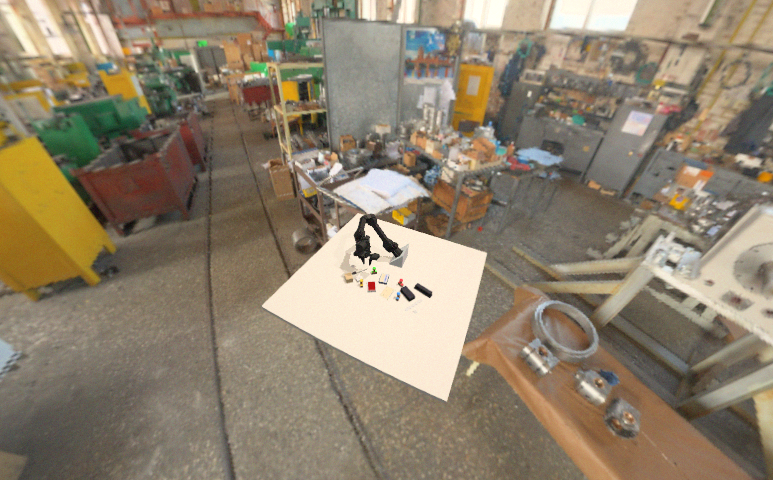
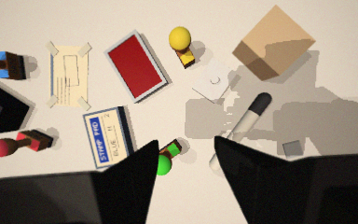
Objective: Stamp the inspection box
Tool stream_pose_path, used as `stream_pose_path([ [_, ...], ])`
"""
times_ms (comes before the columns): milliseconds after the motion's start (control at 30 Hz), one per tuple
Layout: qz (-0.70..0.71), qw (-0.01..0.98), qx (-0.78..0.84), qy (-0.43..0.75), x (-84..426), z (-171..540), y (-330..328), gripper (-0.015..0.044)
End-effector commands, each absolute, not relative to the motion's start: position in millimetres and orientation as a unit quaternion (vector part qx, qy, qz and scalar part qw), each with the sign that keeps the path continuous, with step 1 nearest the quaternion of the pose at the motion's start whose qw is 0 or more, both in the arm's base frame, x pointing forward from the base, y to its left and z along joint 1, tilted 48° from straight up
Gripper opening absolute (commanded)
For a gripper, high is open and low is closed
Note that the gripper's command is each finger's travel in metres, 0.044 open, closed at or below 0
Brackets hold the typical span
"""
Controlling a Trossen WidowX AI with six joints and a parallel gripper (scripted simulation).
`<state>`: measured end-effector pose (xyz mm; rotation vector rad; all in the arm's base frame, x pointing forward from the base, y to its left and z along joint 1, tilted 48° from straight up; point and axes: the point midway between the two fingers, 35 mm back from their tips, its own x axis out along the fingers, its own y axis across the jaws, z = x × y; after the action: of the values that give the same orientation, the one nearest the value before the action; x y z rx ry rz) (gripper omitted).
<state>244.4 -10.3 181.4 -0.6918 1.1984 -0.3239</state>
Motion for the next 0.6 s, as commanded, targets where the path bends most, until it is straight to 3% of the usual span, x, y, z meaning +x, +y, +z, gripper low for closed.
stream_pose_path([
  [0,-0.242,0.694,-0.323,0.596,209.2,138.1,-4.8,0.0214],
  [567,-0.241,0.695,-0.322,0.597,209.7,129.7,-8.9,0.0214],
])
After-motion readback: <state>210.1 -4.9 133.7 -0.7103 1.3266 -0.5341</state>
